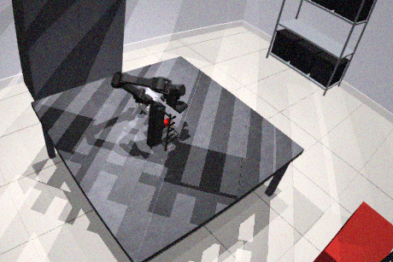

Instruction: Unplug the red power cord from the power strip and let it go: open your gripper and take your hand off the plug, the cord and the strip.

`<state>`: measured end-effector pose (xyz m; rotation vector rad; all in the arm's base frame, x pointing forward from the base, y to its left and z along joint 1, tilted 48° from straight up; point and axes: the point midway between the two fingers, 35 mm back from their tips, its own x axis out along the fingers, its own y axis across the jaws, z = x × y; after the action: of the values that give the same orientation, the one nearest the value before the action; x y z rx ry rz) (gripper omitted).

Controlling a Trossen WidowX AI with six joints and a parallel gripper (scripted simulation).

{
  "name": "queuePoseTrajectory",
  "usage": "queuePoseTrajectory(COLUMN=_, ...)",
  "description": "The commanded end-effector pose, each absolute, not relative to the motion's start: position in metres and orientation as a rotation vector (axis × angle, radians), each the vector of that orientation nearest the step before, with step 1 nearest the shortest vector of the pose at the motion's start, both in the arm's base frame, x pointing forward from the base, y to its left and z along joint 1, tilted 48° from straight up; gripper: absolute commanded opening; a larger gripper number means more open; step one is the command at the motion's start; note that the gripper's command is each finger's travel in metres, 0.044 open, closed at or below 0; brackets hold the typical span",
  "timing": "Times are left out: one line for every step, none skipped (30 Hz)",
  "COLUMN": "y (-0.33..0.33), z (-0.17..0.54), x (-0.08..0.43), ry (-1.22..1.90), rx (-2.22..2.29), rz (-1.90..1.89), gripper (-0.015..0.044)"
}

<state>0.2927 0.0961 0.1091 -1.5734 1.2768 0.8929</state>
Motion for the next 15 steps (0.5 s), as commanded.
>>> queuePoseTrajectory(y=0.072, z=0.078, x=0.275, ry=1.6, rx=-1.717, rz=0.837, gripper=0.016)
queuePoseTrajectory(y=0.066, z=0.073, x=0.271, ry=1.679, rx=-1.769, rz=0.818, gripper=0.016)
queuePoseTrajectory(y=0.061, z=0.07, x=0.268, ry=1.74, rx=-1.814, rz=0.802, gripper=0.016)
queuePoseTrajectory(y=0.058, z=0.068, x=0.266, ry=1.775, rx=-1.843, rz=0.792, gripper=0.016)
queuePoseTrajectory(y=0.058, z=0.067, x=0.266, ry=1.786, rx=-1.853, rz=0.789, gripper=0.016)
queuePoseTrajectory(y=0.058, z=0.067, x=0.266, ry=1.786, rx=-1.853, rz=0.789, gripper=0.016)
queuePoseTrajectory(y=0.058, z=0.067, x=0.266, ry=1.786, rx=-1.853, rz=0.789, gripper=0.016)
queuePoseTrajectory(y=0.058, z=0.067, x=0.266, ry=1.786, rx=-1.853, rz=0.789, gripper=0.016)
queuePoseTrajectory(y=0.058, z=0.067, x=0.266, ry=1.786, rx=-1.853, rz=0.789, gripper=0.016)
queuePoseTrajectory(y=0.058, z=0.067, x=0.266, ry=1.786, rx=-1.853, rz=0.789, gripper=0.016)
queuePoseTrajectory(y=0.058, z=0.067, x=0.266, ry=1.786, rx=-1.853, rz=0.789, gripper=0.016)
queuePoseTrajectory(y=0.059, z=0.066, x=0.266, ry=1.786, rx=-1.853, rz=0.789, gripper=0.016)
queuePoseTrajectory(y=0.058, z=0.066, x=0.266, ry=1.786, rx=-1.853, rz=0.789, gripper=0.016)
queuePoseTrajectory(y=0.058, z=0.067, x=0.266, ry=1.786, rx=-1.853, rz=0.789, gripper=0.016)
queuePoseTrajectory(y=0.057, z=0.067, x=0.266, ry=1.786, rx=-1.853, rz=0.789, gripper=0.016)
